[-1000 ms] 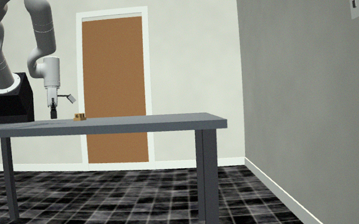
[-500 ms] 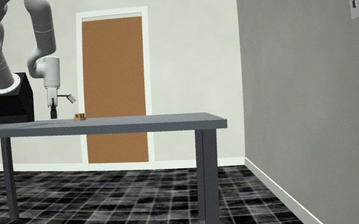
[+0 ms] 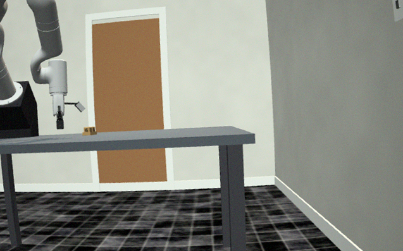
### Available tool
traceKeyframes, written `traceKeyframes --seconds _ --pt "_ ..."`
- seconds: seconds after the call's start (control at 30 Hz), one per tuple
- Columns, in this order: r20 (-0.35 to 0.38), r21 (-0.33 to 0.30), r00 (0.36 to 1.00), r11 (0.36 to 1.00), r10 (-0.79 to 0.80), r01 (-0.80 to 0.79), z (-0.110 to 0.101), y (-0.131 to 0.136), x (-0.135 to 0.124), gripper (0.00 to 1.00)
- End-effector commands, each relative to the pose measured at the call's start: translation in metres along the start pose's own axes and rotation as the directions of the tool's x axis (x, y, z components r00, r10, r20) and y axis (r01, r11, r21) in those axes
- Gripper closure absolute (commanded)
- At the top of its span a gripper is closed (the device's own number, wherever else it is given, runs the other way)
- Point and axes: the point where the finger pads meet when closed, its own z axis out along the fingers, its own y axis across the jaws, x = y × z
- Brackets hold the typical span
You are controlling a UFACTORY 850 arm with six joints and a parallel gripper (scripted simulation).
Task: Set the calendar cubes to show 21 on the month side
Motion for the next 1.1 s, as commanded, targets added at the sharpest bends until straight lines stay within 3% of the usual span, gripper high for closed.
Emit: traceKeyframes --seconds 0.0,0.33,0.87,1.07 --pt "0.000 0.000 1.000 1.000 0.000 0.000 -0.018 0.000 0.000 0.00" --pt "0.000 0.000 1.000 1.000 0.000 0.000 -0.041 0.000 0.000 0.00" --pt "0.000 0.000 1.000 1.000 -0.005 0.005 -0.042 0.000 0.001 0.00" --pt "0.001 -0.002 0.978 0.978 -0.209 0.209 -0.045 -0.015 0.036 0.00"
